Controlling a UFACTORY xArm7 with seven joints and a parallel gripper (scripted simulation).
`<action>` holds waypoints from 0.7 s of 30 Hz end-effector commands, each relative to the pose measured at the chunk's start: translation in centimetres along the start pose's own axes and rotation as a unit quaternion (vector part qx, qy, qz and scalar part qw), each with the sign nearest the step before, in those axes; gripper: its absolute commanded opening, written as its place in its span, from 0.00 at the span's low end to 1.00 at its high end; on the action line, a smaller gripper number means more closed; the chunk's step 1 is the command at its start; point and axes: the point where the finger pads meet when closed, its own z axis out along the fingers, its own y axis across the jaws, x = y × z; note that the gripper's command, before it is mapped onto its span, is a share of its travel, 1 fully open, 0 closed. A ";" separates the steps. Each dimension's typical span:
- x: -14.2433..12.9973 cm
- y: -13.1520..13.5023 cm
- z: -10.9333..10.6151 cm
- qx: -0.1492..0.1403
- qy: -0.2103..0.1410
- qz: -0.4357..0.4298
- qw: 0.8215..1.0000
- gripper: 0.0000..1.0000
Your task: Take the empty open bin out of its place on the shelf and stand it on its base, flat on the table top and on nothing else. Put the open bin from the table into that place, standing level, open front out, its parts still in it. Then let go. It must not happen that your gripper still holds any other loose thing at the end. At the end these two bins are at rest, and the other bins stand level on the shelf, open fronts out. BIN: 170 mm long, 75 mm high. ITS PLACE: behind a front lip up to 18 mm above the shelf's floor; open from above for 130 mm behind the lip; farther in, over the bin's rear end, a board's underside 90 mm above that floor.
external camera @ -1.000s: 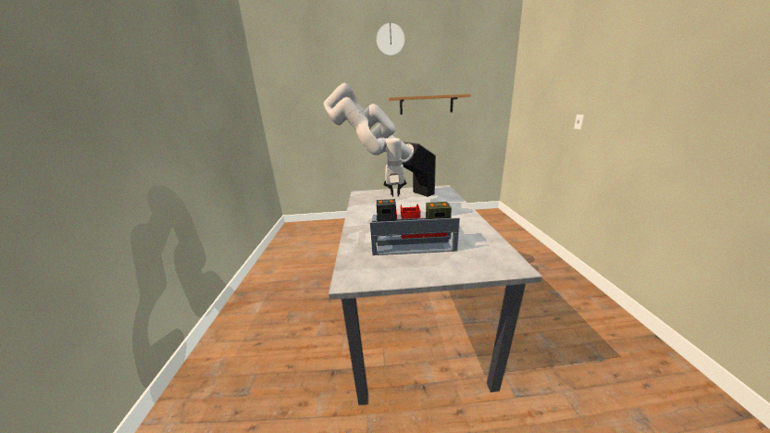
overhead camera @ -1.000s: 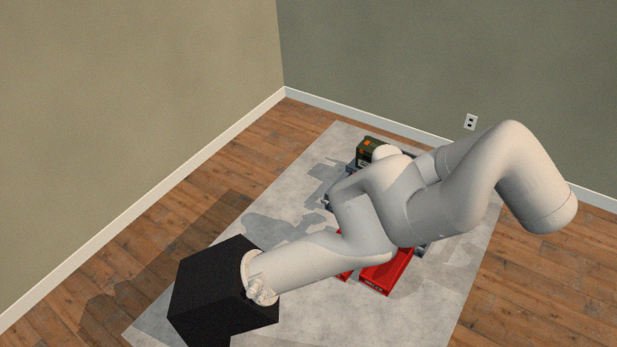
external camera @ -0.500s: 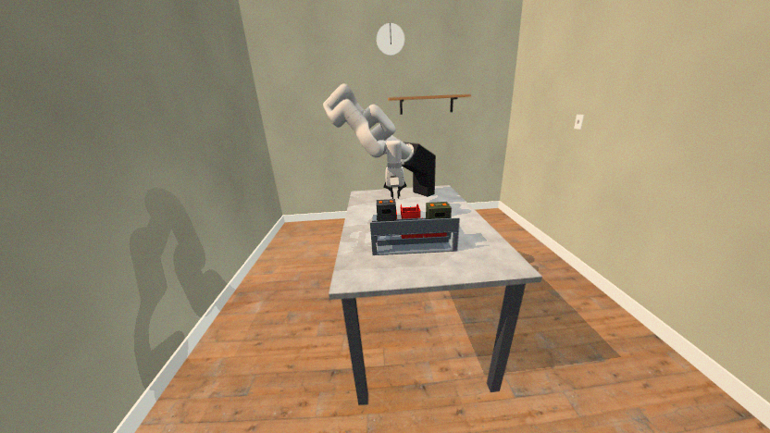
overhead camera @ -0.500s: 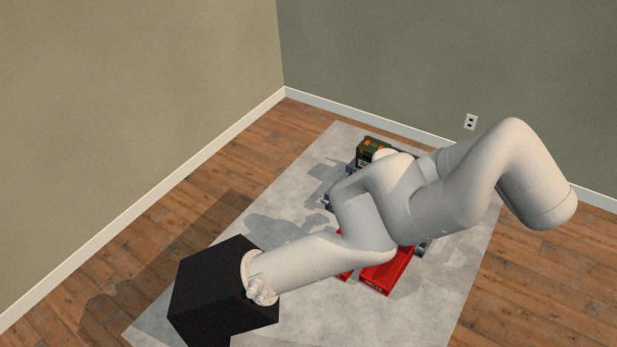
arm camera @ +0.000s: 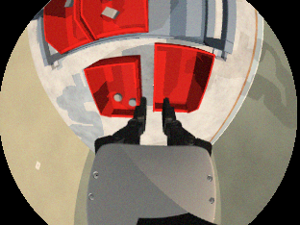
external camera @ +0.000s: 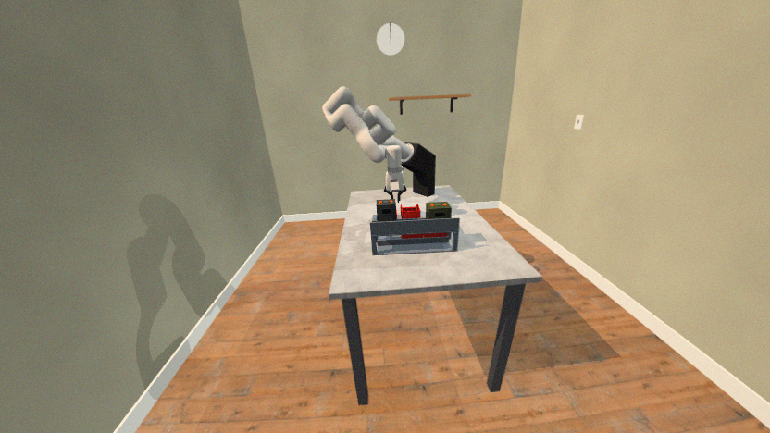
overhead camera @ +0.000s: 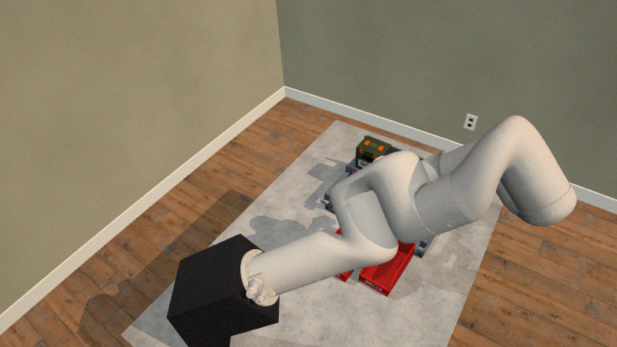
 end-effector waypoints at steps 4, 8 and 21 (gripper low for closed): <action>0.1 0.0 1.0 0.000 0.002 0.000 1.000 0.26; 0.1 0.0 1.6 0.000 0.002 0.000 1.000 0.26; 0.1 0.0 2.9 0.000 0.002 0.000 1.000 0.26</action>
